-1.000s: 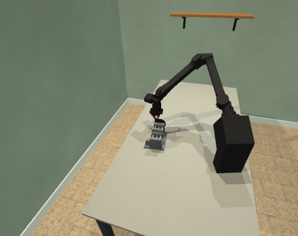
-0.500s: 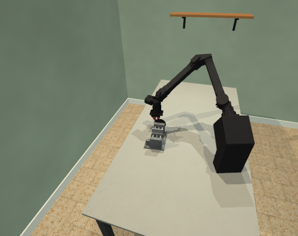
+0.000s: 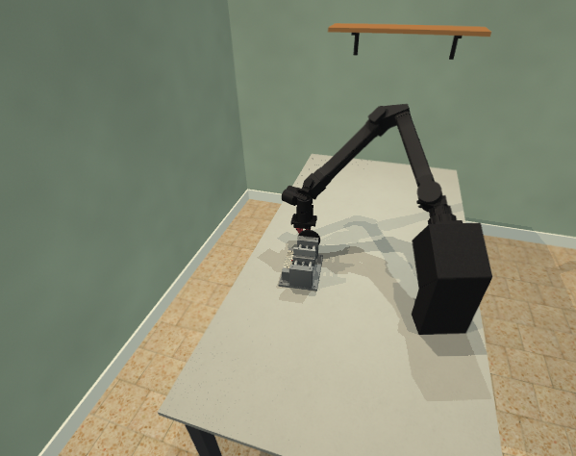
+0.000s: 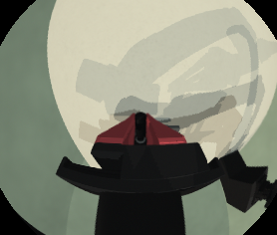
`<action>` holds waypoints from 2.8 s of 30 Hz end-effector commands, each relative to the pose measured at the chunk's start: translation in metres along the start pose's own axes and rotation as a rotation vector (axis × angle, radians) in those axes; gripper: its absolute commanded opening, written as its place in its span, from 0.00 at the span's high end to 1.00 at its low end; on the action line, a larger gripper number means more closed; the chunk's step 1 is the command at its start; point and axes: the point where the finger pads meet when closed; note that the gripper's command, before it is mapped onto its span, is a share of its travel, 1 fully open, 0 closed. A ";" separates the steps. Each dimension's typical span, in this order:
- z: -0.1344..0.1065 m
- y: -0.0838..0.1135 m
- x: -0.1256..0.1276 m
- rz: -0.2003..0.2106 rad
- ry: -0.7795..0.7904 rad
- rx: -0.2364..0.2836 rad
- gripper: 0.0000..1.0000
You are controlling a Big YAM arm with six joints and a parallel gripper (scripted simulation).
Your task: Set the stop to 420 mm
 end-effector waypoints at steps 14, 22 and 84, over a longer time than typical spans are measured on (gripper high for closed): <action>0.000 -0.021 -0.014 -0.004 0.003 0.000 0.94; 0.001 -0.023 -0.019 -0.004 0.003 0.000 0.94; 0.009 0.016 -0.067 0.017 -0.013 -0.003 0.94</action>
Point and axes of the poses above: the point where the finger pads meet when closed, its own y axis back along the fingers, its own x axis across the jaws, z = x × y, and after that the axes turned 4 degrees about -y, right-handed
